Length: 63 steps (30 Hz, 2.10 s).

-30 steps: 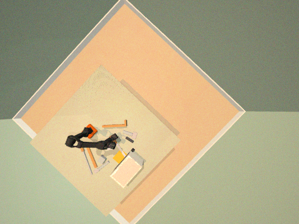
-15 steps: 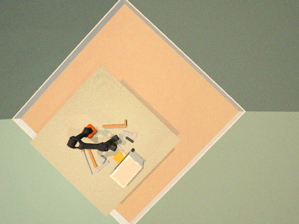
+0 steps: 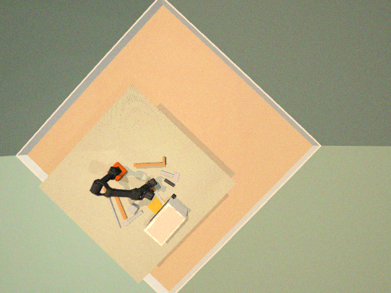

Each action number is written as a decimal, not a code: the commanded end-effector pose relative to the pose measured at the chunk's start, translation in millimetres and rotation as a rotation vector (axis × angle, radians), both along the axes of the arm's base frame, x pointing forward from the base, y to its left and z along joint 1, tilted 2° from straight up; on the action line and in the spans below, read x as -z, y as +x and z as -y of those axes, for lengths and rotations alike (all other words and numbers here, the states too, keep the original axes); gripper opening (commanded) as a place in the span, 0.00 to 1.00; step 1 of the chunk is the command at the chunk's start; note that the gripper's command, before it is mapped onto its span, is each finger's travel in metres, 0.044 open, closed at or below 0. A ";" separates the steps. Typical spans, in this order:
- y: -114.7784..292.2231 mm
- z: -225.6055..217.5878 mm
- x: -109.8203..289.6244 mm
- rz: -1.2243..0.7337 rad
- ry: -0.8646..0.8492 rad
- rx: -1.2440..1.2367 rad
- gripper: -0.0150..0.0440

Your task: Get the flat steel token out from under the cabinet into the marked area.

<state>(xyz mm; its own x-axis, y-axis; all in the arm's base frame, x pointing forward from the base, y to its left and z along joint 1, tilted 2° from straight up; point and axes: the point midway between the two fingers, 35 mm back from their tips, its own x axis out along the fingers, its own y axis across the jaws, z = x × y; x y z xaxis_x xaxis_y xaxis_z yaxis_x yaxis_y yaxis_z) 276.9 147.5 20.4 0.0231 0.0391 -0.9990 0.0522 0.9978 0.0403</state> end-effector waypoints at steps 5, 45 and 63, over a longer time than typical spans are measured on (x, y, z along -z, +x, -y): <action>11.0 0.1 -0.7 0.000 0.003 -0.004 0.25; 56.4 1.6 -2.9 0.004 0.003 -0.004 0.25; 75.2 2.3 -3.9 0.006 0.002 -0.004 0.25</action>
<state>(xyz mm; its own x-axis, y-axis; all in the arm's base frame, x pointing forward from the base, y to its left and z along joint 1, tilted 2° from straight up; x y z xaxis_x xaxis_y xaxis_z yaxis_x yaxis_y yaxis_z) 347.9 145.2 23.7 0.0281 0.0393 -0.9988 0.0527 0.9978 0.0407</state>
